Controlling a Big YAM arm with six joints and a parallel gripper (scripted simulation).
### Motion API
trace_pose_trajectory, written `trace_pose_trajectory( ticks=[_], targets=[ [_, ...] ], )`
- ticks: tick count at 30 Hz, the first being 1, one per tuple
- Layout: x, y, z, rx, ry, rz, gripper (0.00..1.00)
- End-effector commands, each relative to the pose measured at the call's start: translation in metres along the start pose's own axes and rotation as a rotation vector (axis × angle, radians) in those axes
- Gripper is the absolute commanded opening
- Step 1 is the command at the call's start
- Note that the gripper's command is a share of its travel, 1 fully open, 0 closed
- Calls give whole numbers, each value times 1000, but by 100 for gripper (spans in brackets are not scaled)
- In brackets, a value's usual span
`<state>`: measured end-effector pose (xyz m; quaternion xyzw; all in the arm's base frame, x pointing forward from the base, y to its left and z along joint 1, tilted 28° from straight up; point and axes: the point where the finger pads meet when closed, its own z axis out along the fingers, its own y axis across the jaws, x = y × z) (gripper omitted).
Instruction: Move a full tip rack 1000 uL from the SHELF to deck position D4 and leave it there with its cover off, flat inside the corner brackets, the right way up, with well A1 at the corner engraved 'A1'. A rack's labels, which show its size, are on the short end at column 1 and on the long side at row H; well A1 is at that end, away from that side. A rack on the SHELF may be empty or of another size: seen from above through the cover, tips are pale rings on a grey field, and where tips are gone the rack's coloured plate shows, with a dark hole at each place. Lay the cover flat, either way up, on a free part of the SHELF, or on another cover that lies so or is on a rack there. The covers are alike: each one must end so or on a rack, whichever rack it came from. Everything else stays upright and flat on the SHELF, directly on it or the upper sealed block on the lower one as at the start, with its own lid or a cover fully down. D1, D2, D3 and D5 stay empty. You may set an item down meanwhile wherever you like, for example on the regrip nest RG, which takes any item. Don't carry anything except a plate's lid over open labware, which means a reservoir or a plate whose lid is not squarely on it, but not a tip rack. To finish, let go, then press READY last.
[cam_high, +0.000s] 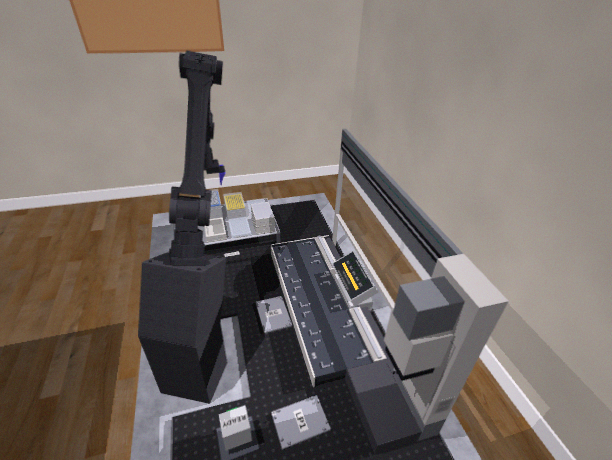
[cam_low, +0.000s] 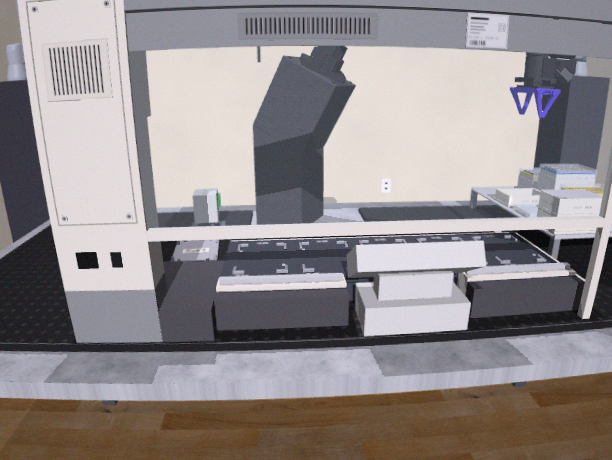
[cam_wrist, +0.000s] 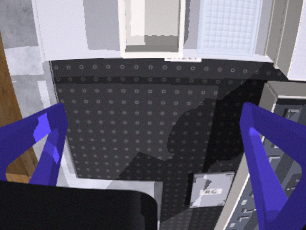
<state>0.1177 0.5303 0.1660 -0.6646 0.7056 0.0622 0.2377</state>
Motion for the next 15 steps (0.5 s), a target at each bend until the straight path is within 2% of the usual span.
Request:
trace_pose_trajectory(
  ticks=[1,3,4,5,6,7,8,10,15],
  targets=[
    [-30,2,-31,3,-63,16,100],
    [-28,3,-31,1,-60,15,100],
    [-11,4,-20,-1,-24,13,100],
    [-7,4,-18,-1,-17,12,100],
    [-9,5,-16,-1,-15,12,100],
    [-12,3,-3,1,-17,10,100],
    [-14,0,0,4,-24,11,100],
    [-6,-3,11,4,-8,8,100],
    [-11,-5,22,5,-18,9,100]
  ],
)
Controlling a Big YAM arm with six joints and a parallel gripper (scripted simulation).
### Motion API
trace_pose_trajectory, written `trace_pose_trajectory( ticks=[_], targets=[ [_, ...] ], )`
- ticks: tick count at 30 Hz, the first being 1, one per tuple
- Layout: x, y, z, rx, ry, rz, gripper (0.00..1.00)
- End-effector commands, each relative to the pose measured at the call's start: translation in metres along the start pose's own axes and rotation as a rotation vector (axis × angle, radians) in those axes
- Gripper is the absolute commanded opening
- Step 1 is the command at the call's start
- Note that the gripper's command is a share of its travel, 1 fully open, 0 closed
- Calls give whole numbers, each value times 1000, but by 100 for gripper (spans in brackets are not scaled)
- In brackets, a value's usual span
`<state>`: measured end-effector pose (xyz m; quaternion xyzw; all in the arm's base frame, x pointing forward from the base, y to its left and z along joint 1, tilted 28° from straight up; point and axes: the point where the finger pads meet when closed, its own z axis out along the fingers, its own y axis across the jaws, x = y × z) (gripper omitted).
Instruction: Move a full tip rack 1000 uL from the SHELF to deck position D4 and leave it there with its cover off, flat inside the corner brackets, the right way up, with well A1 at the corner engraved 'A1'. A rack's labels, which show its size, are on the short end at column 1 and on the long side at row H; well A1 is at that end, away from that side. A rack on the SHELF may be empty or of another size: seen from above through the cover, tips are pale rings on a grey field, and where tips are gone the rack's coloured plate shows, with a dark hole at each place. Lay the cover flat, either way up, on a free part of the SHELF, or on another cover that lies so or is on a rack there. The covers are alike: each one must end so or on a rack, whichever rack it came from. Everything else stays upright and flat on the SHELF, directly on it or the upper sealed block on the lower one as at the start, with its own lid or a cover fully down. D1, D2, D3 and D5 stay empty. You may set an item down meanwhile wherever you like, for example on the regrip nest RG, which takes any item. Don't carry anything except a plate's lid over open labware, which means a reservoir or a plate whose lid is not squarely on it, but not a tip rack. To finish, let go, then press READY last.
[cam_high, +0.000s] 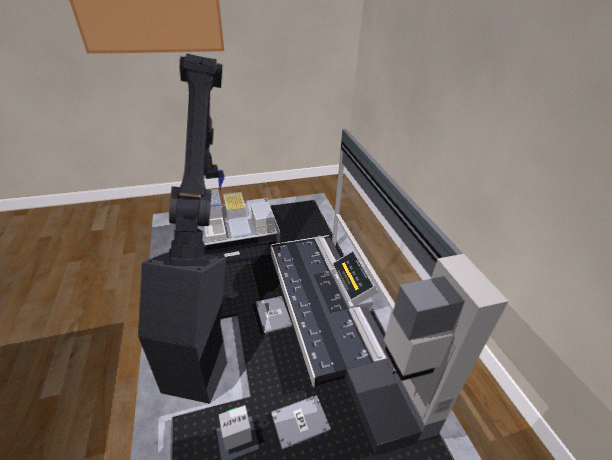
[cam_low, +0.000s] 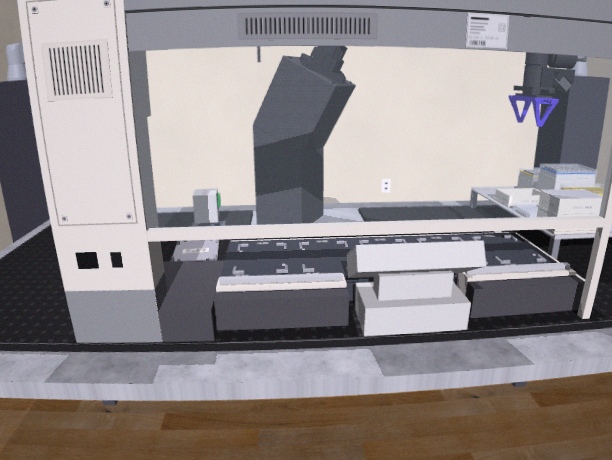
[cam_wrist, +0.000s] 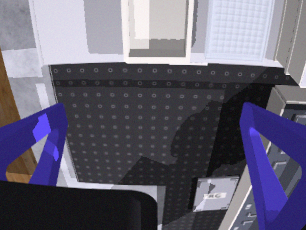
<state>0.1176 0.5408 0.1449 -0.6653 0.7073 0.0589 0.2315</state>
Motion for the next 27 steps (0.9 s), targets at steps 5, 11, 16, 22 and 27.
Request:
trace_pose_trajectory(
  ticks=[5,11,16,22,27],
  targets=[
    [-26,-15,5,13,-62,14,100],
    [-13,-11,32,9,-36,9,100],
    [-20,-13,46,11,-48,11,100],
    [-26,-15,57,13,-59,13,100],
    [-19,-7,56,8,-51,11,100]
  ],
)
